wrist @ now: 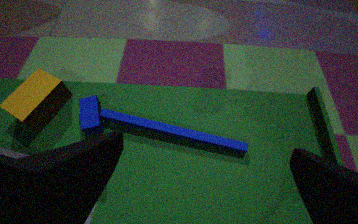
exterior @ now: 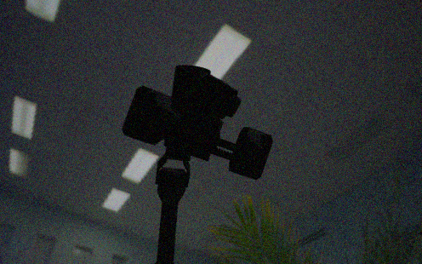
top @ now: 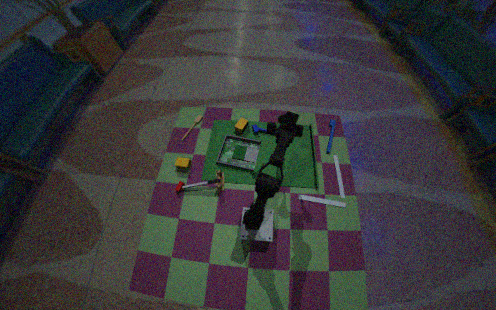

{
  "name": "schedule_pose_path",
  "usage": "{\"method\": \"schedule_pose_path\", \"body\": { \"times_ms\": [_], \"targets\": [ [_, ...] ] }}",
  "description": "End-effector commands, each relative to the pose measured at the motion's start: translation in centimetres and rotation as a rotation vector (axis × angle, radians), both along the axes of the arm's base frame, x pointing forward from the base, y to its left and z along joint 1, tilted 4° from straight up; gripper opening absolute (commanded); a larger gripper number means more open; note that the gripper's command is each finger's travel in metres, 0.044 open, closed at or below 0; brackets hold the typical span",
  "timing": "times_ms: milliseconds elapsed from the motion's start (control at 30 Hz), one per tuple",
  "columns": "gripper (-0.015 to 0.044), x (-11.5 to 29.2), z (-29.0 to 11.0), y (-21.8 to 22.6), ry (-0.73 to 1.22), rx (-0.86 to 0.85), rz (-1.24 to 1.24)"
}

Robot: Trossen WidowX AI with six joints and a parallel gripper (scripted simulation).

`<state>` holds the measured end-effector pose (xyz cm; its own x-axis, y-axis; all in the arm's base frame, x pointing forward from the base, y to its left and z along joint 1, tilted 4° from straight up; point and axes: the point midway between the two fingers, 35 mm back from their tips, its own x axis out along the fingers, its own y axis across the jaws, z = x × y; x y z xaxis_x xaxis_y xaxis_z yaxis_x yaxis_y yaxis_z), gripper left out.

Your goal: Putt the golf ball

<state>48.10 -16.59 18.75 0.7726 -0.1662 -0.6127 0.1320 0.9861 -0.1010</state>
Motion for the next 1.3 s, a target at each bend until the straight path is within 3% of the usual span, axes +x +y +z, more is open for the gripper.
{"method": "schedule_pose_path", "body": {
  "times_ms": [0,367,733,967,1267],
  "targets": [
    [0.044,0.5,-2.3,5.5,0.086,-0.027,0.138],
    [0.044,-3.1,-8.9,24.1,0.348,-0.189,0.69],
    [0.044,-14.9,-14.4,38.4,0.577,-0.442,1.309],
    [0.044,-24.1,-16.9,42.5,0.694,-0.633,1.687],
    [0.044,-24.3,-19.1,42.3,0.697,-0.639,1.698]
  ]
}}
